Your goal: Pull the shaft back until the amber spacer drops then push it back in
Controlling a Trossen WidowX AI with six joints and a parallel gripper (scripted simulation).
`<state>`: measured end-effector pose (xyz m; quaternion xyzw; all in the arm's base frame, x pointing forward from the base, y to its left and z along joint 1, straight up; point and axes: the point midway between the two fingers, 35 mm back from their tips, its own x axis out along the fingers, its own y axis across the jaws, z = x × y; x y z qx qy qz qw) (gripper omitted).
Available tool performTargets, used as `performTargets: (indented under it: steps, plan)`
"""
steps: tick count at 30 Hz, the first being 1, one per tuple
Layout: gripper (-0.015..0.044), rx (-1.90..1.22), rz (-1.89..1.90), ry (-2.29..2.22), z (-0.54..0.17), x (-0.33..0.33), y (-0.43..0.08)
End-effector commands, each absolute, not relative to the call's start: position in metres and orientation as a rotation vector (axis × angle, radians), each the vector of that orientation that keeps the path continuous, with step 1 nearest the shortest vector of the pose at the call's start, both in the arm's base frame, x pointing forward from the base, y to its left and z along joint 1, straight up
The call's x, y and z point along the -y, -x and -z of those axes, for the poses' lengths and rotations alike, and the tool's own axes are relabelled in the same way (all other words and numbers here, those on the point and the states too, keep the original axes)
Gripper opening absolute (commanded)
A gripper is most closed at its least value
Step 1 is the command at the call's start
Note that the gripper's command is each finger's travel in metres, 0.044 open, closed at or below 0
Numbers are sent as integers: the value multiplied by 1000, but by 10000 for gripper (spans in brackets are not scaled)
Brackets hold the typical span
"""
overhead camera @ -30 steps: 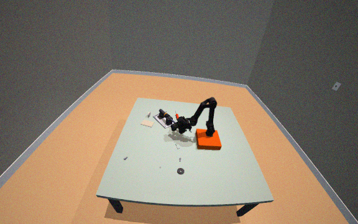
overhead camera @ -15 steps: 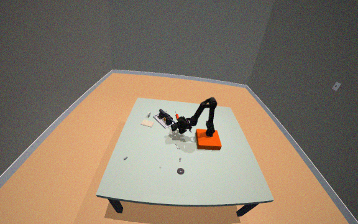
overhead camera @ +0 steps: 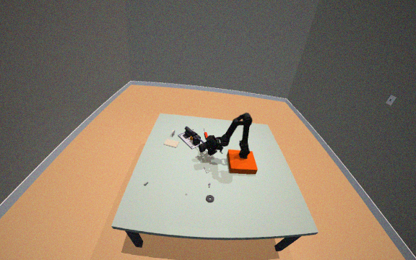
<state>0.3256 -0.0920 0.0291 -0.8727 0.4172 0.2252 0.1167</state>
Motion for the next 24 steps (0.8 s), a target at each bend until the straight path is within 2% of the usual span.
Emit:
performTargets:
  steps: [1,24]
  plan:
    - [0,-1221,-659,2555,-29,92,-326]
    - [0,-1223,-658,2553,-30,98,-331]
